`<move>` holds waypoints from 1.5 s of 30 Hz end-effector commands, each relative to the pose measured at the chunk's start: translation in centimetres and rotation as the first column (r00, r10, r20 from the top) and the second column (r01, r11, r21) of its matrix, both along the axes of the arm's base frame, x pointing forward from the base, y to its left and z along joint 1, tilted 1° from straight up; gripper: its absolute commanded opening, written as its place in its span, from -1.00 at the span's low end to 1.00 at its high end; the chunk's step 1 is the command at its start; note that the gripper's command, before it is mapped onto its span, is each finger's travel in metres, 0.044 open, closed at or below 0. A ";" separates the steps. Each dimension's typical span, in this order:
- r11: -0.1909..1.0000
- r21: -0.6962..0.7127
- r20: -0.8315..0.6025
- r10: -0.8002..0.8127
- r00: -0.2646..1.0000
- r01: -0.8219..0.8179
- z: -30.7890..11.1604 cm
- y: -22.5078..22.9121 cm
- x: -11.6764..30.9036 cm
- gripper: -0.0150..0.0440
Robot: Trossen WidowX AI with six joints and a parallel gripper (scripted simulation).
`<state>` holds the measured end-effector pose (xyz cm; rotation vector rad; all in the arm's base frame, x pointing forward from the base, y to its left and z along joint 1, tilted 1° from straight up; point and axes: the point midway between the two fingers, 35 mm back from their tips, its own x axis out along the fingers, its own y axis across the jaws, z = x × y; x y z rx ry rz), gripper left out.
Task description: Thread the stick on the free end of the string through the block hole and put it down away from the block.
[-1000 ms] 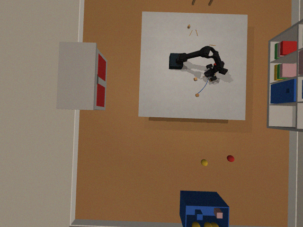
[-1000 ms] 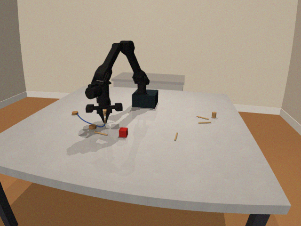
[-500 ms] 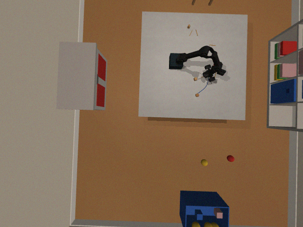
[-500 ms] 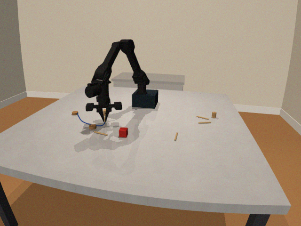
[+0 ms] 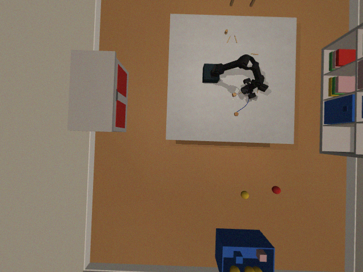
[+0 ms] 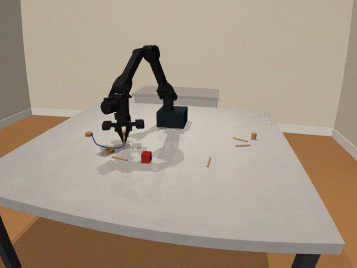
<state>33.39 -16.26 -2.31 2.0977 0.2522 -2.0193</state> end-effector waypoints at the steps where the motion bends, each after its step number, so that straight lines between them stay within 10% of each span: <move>1: 1.000 0.001 0.000 0.003 1.000 -0.003 0.0 -0.1 -0.6 -0.49; 45: 1.000 0.001 -0.001 0.003 1.000 -0.003 -0.3 -1.2 -5.9 -0.49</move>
